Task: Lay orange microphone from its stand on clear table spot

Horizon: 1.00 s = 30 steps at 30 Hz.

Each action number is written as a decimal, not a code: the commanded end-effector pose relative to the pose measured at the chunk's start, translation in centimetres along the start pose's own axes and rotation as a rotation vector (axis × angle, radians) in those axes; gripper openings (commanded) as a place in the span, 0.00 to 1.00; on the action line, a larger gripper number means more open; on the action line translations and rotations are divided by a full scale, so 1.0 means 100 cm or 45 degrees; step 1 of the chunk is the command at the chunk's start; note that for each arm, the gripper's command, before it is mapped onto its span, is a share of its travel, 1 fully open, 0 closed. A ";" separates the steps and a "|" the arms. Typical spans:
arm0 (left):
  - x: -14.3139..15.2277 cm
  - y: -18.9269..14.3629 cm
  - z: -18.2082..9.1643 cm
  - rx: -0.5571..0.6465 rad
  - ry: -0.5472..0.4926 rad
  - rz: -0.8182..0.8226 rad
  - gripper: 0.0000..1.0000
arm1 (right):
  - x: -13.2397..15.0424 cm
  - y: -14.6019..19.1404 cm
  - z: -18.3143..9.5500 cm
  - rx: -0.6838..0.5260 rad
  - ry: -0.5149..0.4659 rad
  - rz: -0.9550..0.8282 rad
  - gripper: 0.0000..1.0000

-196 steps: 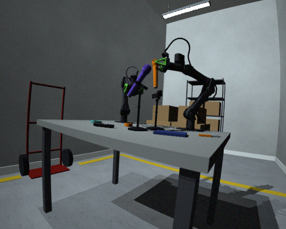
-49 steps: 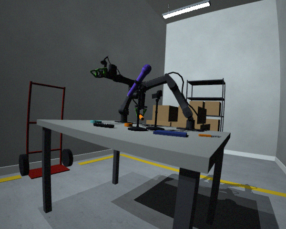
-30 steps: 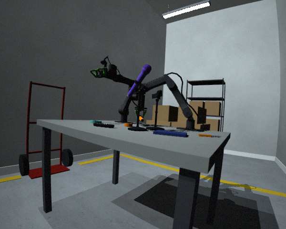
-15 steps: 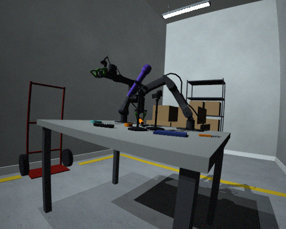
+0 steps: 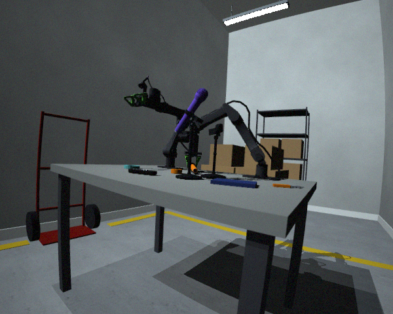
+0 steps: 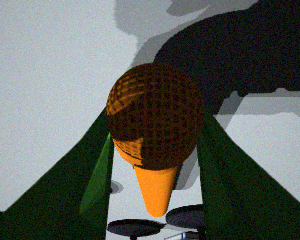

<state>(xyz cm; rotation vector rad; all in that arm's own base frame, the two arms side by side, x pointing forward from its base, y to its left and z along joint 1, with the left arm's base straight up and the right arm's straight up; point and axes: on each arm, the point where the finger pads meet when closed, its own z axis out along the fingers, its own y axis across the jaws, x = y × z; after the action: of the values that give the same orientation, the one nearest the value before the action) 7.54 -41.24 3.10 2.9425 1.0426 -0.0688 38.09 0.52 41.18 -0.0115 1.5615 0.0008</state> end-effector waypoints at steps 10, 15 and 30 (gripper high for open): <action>-0.005 0.003 0.002 -0.029 -0.005 0.008 0.00 | -0.006 -0.003 -0.004 0.015 -0.021 -0.008 0.98; -0.005 0.001 0.006 -0.011 -0.005 0.016 0.00 | -0.006 -0.003 -0.004 0.015 -0.021 -0.008 0.98; -0.011 0.008 -0.019 -0.069 -0.042 0.003 1.00 | -0.006 -0.003 -0.004 0.015 -0.021 -0.008 0.98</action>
<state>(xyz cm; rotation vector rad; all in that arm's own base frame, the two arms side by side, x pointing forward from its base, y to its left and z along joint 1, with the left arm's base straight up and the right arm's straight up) 7.54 -41.16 2.44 2.9452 1.0445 -0.0632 38.09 0.52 41.18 -0.0115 1.5615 0.0008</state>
